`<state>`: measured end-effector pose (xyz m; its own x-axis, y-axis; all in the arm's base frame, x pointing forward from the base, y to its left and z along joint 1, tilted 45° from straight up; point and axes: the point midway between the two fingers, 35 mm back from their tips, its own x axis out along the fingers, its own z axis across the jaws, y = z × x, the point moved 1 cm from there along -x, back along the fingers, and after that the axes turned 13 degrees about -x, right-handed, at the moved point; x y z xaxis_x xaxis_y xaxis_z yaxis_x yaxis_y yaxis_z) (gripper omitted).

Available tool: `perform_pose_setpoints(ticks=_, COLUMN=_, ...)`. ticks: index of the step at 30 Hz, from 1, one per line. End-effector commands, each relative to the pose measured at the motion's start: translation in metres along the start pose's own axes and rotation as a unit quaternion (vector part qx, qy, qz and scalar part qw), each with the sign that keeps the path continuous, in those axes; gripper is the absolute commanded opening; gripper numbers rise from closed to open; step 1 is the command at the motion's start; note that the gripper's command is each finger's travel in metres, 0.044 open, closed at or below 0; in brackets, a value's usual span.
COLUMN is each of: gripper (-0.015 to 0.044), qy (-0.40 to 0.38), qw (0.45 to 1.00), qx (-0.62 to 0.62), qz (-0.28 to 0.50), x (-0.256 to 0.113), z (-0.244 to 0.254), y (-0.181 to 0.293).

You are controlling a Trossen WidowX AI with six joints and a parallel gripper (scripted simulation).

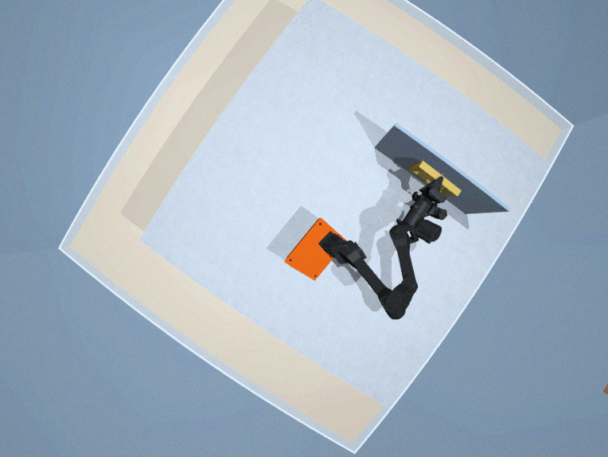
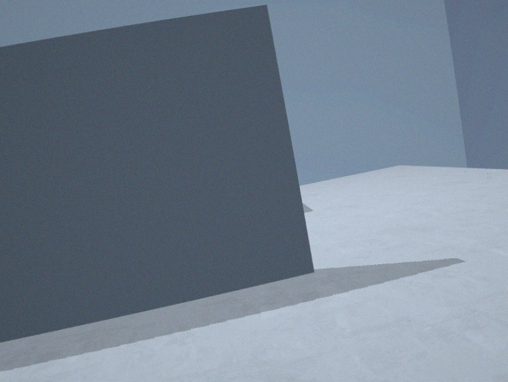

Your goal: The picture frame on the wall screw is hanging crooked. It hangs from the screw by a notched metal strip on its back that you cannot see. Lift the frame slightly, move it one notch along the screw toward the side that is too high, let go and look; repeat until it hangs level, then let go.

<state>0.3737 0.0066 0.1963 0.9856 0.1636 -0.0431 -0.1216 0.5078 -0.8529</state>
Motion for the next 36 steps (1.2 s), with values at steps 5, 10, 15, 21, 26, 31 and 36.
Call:
perform_pose_setpoints(ticks=5, gripper=0.0260, qy=0.000, qw=1.000, qx=0.001, qz=0.000, x=0.000, z=0.000, y=0.000)
perform_pose_setpoints(ticks=10, gripper=0.0260, qy=0.000, qw=0.999, qx=0.043, qz=0.001, x=-0.022, z=0.000, y=-0.006)
perform_pose_setpoints(ticks=15, gripper=0.0260, qy=-0.001, qw=0.992, qx=0.127, qz=0.002, x=-0.065, z=-0.002, y=-0.007)
perform_pose_setpoints(ticks=21, gripper=0.0260, qy=-0.001, qw=0.979, qx=0.202, qz=0.003, x=-0.100, z=-0.004, y=0.001)
perform_pose_setpoints(ticks=26, gripper=0.0260, qy=0.000, qw=0.982, qx=0.188, qz=0.000, x=-0.109, z=0.000, y=-0.012)
perform_pose_setpoints(ticks=31, gripper=0.0260, qy=0.000, qw=0.981, qx=0.193, qz=0.002, x=-0.143, z=0.011, y=-0.024)
perform_pose_setpoints(ticks=36, gripper=0.0260, qy=0.000, qw=0.980, qx=0.199, qz=0.004, x=-0.178, z=0.026, y=-0.024)
